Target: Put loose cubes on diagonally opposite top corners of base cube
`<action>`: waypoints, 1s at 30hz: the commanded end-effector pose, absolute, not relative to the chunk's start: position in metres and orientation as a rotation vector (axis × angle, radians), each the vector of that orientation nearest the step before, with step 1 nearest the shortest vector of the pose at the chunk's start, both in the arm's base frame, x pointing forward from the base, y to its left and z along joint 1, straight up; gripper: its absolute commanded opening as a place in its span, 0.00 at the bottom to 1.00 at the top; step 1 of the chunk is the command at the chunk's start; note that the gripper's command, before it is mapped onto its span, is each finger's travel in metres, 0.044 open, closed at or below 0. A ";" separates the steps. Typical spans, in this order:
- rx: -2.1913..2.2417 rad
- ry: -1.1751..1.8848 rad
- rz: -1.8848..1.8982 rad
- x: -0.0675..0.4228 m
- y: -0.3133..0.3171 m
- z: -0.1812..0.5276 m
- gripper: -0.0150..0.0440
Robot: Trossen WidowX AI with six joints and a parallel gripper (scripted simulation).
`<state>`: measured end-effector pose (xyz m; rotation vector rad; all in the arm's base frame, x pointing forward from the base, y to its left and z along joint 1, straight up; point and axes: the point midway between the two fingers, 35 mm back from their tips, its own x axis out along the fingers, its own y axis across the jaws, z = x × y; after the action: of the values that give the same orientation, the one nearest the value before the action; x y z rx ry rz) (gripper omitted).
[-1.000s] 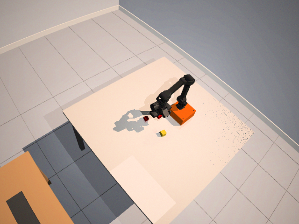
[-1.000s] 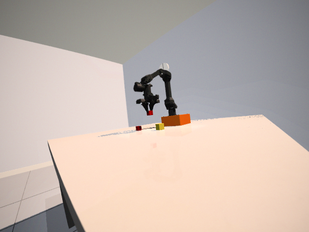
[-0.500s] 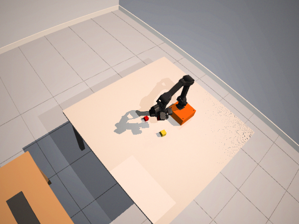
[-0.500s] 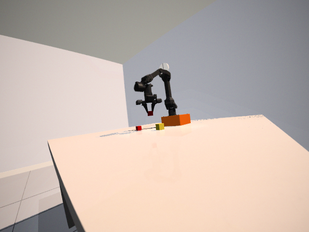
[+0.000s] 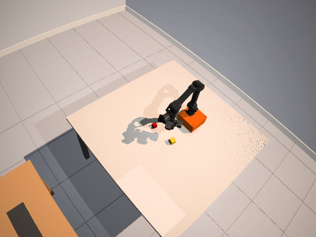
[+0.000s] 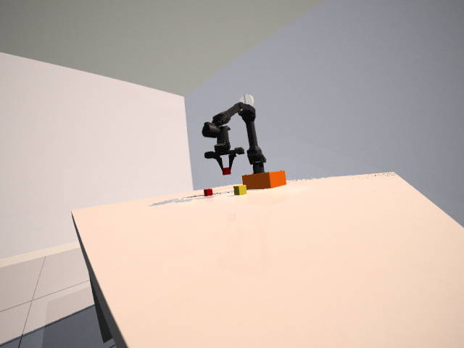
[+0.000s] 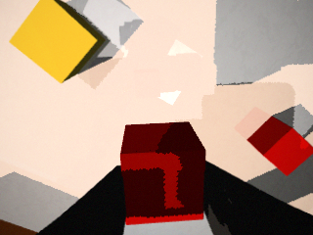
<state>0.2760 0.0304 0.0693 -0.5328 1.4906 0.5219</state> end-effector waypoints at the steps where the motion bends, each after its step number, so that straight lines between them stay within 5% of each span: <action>1: -0.442 1.505 0.438 0.280 0.036 0.068 0.43; 30: 0.262 1.536 -0.248 0.292 0.072 0.055 0.43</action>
<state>0.2889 0.0670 0.0561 0.1938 1.5449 -0.1894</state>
